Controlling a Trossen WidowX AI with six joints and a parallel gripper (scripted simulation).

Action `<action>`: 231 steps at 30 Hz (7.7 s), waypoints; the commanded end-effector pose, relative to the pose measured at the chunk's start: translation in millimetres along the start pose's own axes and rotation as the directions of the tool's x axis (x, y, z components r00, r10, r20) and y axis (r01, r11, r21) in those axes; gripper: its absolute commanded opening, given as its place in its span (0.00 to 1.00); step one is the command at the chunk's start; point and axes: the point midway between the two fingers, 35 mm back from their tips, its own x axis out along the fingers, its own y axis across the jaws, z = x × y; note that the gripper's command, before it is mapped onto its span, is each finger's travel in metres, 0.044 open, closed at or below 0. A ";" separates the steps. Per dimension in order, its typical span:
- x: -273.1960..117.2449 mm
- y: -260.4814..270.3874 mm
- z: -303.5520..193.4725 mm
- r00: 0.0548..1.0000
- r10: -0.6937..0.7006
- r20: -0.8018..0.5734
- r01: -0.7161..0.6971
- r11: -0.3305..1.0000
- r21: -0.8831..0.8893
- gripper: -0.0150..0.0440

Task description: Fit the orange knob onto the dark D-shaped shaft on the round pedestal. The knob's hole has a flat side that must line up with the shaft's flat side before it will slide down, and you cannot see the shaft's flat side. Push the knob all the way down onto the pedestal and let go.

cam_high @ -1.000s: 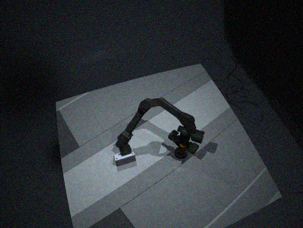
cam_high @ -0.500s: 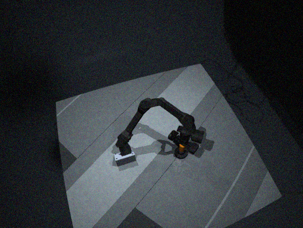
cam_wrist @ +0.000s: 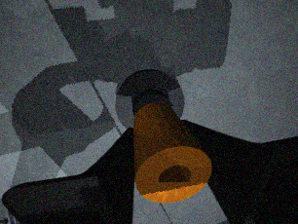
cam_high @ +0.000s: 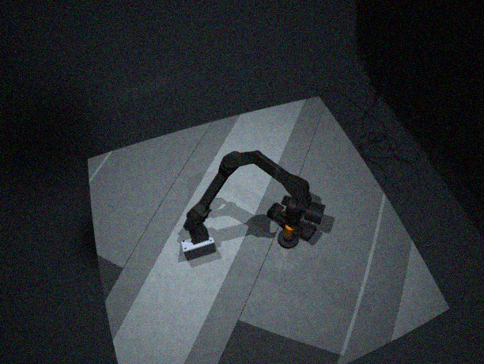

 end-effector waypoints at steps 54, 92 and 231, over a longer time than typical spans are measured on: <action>-0.9 -3.2 -0.6 1.000 -0.005 0.002 0.005 0.913 -0.409 0.25; 1.0 -0.6 0.6 1.000 -0.005 0.003 0.005 0.808 -0.590 0.25; -2.3 -1.7 1.7 1.000 -0.005 0.002 0.003 0.102 -0.995 0.25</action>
